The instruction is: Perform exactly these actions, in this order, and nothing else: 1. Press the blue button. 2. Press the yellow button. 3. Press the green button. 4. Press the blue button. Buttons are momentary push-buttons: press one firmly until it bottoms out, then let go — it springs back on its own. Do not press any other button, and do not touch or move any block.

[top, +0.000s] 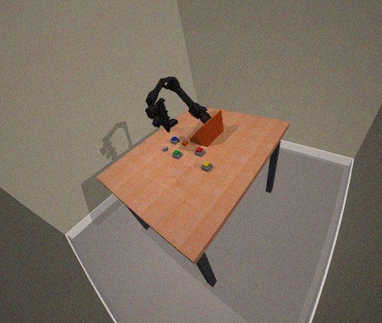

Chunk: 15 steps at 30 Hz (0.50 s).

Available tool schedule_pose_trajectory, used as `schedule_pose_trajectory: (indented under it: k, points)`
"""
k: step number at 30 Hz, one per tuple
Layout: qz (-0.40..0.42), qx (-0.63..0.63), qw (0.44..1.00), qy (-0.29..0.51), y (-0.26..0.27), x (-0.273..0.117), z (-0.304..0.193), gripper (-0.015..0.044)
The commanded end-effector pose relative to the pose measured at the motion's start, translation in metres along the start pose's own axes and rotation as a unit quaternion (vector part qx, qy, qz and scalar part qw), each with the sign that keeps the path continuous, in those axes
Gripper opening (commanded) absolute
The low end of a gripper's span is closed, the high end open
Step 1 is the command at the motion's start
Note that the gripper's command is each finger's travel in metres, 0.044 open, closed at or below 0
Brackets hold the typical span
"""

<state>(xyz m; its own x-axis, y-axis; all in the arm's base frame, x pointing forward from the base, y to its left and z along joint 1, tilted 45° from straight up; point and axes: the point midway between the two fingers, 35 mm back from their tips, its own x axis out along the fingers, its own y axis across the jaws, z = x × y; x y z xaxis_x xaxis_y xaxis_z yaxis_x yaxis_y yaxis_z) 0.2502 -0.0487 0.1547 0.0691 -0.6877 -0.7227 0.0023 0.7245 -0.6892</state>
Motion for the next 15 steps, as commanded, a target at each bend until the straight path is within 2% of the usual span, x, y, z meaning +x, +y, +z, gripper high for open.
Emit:
schedule_pose_trajectory:
  k: [1,10,15]
  points:
    - [-0.006,-0.005,1.0,0.005,-0.034,0.003,-0.044,0.002]
    - [-0.006,-0.005,1.0,0.005,-0.038,0.006,-0.051,0.002]
    - [-0.007,-0.004,1.0,0.004,-0.039,0.057,-0.051,0.002]
